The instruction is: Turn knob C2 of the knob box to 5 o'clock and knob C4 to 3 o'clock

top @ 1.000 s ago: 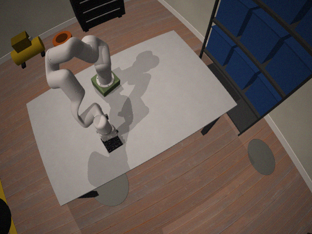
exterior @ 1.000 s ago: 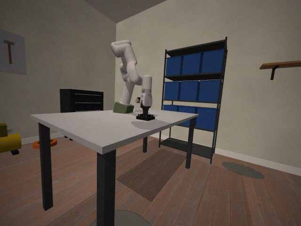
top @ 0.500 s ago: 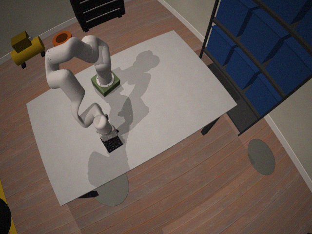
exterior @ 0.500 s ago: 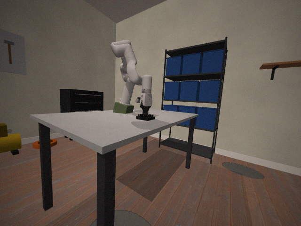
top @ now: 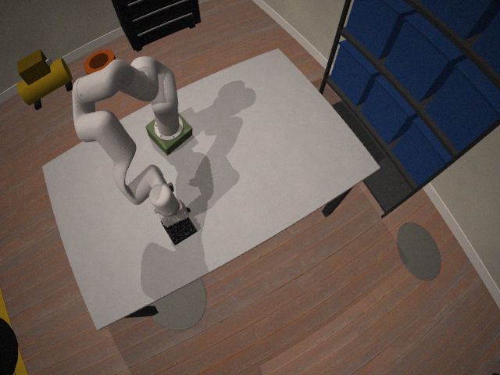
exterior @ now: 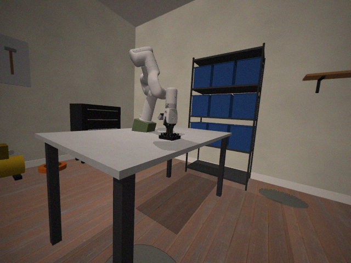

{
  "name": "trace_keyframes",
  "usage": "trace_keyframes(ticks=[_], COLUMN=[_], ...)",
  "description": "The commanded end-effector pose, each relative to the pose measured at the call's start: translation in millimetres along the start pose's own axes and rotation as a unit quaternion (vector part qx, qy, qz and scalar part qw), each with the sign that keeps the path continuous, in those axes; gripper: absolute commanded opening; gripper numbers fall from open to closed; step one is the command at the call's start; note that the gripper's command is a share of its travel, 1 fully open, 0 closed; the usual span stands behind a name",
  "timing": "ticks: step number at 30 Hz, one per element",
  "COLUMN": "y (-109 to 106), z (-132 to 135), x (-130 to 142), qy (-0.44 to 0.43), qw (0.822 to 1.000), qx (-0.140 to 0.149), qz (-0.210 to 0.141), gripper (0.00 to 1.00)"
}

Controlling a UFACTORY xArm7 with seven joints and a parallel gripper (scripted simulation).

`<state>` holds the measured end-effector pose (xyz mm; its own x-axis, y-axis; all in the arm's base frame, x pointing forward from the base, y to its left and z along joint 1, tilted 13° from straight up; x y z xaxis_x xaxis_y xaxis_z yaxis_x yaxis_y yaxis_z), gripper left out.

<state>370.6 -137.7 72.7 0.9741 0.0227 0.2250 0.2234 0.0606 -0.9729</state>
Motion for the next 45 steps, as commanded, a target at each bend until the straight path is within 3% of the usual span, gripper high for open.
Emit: trace_keyframes(ticks=[1,18,34,39,42,45], y=[-3,-35,-37,-44,-54,-55], z=[0,0,-1,-21,-49,-53], x=[1,1,1,3,3,3], qy=[0.0,0.0,-0.001,-0.039,-0.09,-0.097], qw=[1.0,1.0,1.0,0.999,0.996,0.995], qx=[-0.001,-0.001,-0.001,-0.001,-0.001,-0.001], qz=[-0.001,-0.001,-0.001,-0.001,-0.001,-0.001], gripper=[0.19,0.19,0.19,0.19,0.19,0.19])
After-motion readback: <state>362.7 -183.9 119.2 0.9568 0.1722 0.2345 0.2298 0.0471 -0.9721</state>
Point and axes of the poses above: the point where the finger pads meet when closed, its own y axis out along the fingers, its own z axis across the jaws, x = y × z, the point moved 4 cm from there along -y, back along the fingers, and after that the axes turned 6 degrees about -y, right-handed, at the moved point
